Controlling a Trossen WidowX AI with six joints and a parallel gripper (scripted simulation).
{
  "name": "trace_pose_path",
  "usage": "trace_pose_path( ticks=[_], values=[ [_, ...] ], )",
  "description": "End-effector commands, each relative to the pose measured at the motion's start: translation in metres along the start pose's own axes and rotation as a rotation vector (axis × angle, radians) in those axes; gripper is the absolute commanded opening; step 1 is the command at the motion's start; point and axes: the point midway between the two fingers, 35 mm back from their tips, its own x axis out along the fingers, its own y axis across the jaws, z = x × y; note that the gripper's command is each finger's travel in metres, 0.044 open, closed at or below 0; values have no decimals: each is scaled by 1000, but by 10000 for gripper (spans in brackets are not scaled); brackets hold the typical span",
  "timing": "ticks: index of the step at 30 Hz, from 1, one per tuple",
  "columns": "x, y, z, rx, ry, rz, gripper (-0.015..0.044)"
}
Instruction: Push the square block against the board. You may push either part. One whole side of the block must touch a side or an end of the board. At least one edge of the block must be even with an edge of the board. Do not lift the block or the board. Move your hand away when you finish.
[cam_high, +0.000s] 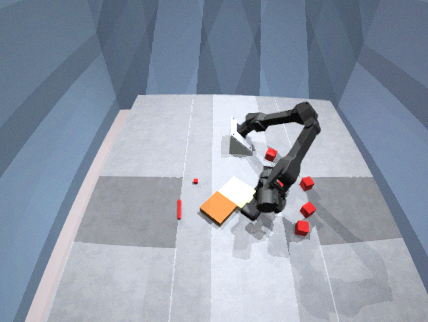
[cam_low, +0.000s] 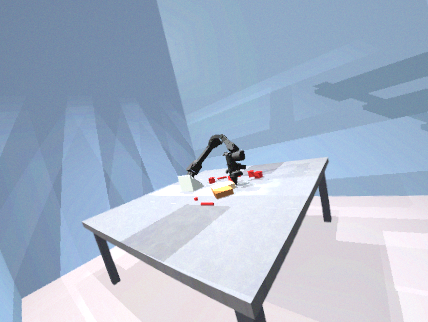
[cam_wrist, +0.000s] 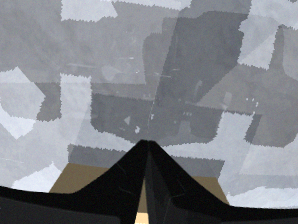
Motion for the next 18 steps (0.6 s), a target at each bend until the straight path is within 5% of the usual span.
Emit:
trace_pose_path(
  ticks=[1,18],
  values=[
    [-1,-1,-4,-1,-4,-3,0],
    [-1,-1,-16,-1,-4,-3,0]
  ],
)
